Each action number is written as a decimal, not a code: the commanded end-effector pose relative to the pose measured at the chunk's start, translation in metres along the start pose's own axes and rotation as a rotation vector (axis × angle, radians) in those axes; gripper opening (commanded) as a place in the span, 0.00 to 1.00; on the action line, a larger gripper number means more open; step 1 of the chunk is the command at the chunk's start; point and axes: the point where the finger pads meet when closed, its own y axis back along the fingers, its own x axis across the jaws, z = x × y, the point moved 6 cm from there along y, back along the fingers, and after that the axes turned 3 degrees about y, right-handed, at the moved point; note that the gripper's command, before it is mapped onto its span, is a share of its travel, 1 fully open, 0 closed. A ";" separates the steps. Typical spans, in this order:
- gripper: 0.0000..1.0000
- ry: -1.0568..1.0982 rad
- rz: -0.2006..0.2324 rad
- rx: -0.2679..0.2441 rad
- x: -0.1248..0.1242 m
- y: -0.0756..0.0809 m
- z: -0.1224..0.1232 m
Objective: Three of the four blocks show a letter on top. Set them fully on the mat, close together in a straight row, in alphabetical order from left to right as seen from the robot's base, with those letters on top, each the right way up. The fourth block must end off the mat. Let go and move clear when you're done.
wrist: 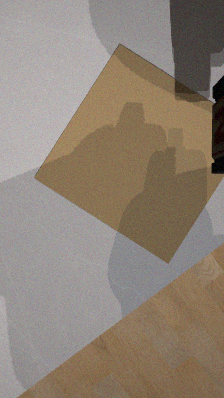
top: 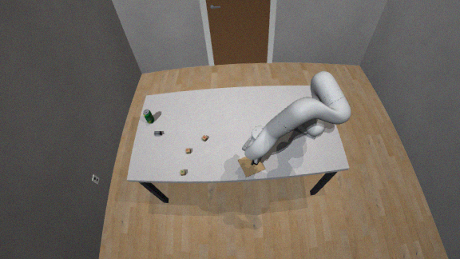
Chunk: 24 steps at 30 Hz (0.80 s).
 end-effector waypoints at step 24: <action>0.28 0.808 -0.020 0.003 -0.008 0.001 0.003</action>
